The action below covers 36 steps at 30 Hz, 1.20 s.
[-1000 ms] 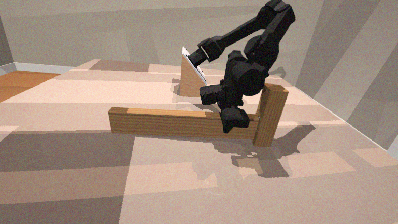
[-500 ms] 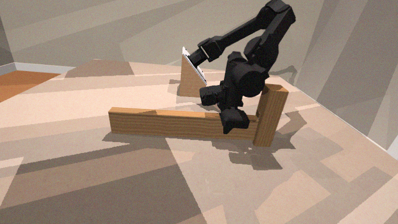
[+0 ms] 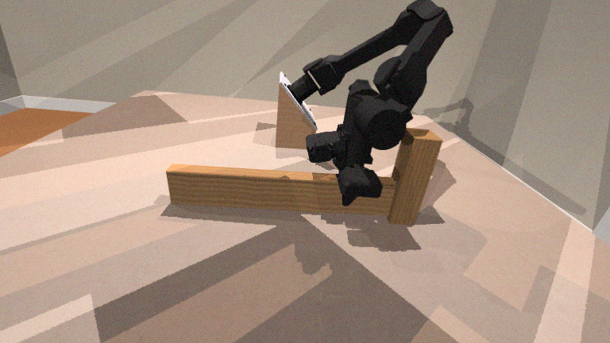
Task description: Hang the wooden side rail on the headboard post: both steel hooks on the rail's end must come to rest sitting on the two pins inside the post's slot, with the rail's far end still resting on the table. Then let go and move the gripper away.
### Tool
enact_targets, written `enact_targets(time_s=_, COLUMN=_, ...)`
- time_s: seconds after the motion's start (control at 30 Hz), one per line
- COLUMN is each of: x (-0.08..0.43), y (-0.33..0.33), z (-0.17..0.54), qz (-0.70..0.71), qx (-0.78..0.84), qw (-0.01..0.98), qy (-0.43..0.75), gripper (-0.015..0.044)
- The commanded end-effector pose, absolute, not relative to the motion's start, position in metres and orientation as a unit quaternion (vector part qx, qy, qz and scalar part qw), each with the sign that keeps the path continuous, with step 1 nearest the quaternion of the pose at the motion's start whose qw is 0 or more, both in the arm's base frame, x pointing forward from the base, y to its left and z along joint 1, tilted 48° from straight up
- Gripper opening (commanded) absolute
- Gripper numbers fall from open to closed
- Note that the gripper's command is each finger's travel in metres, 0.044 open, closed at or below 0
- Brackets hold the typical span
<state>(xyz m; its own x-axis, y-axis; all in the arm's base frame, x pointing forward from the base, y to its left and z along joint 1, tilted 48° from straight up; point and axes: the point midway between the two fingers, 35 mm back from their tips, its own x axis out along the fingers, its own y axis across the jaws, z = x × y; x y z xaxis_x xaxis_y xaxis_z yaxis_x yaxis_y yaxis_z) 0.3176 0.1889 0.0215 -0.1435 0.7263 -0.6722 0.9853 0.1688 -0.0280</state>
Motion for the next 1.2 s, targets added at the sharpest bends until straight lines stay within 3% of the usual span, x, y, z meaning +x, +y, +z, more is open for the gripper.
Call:
enact_targets(time_s=0.0, x=0.319, y=0.189, z=0.022, qz=-0.239, qx=0.601, qw=0.266, qy=0.715, gripper=0.0)
enact_targets(time_s=0.13, x=0.319, y=0.189, z=0.021, qz=-0.239, qx=0.601, qw=0.266, qy=0.715, gripper=0.0)
enact_targets(time_s=0.7, x=0.323, y=0.167, z=0.041, qz=-0.241, qx=0.6, qw=0.267, qy=0.715, gripper=0.044)
enact_targets(time_s=1.17, x=0.324, y=0.155, z=0.043, qz=-0.24, qx=0.601, qw=0.266, qy=0.714, gripper=0.044)
